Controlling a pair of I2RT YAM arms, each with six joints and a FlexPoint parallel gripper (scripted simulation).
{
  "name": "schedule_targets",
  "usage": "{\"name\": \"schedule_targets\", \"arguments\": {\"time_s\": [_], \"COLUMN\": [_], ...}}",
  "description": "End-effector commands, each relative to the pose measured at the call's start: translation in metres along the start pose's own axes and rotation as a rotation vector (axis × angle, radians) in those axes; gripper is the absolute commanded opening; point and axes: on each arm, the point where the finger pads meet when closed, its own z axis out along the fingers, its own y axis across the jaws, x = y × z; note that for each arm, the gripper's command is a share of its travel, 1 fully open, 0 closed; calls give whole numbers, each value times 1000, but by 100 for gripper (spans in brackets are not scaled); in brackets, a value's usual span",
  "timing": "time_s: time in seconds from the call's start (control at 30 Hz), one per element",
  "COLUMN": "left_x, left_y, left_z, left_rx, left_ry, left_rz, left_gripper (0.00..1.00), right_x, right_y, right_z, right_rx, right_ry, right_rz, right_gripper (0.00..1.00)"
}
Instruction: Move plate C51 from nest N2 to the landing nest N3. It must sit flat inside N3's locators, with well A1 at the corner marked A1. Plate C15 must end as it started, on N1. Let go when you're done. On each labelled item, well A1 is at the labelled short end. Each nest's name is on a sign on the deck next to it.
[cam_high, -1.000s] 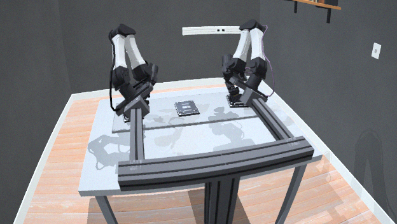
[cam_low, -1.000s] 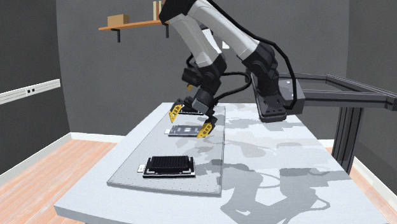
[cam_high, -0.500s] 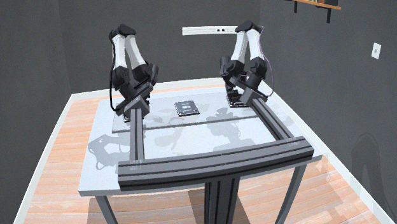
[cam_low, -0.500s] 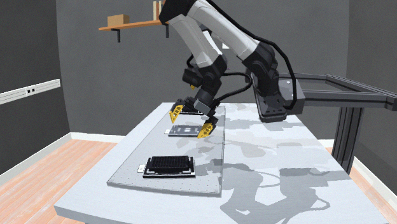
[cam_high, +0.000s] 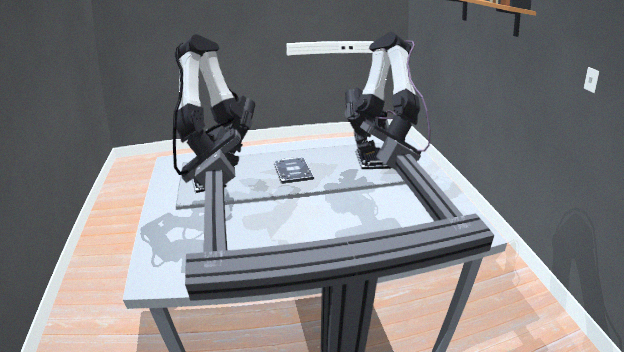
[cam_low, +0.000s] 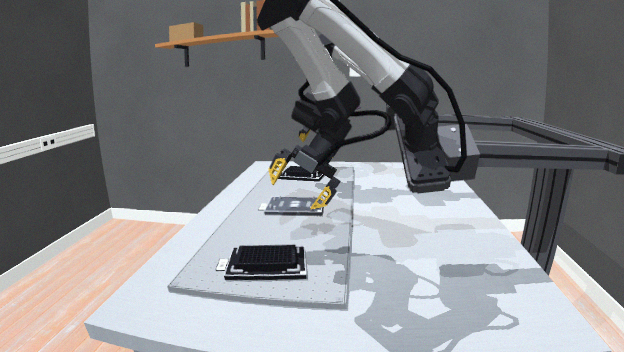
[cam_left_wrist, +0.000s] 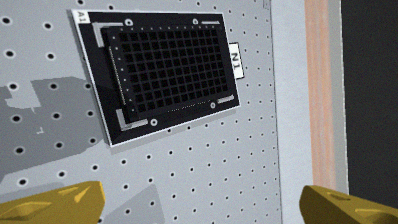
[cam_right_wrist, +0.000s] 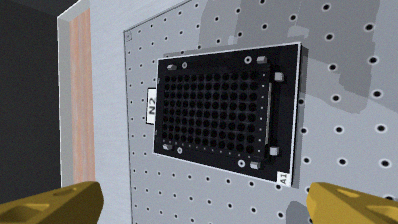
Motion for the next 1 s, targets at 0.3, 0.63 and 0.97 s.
{"name": "schedule_targets", "arguments": {"time_s": [0.3, 0.63, 0.97], "left_x": [76, 115, 155], "left_y": [-37, -49, -49], "left_z": [-56, -103, -181], "left_rx": [290, 550, 986], "left_ry": [343, 462, 516], "left_rz": [599, 945, 1360], "left_gripper": [100, 100, 100], "right_x": [11, 16, 16], "right_y": [0, -2, -5], "right_z": [26, 43, 61], "right_rx": [115, 185, 253], "right_ry": [70, 161, 339], "right_rz": [-471, -770, -1131], "right_gripper": [100, 100, 100]}}
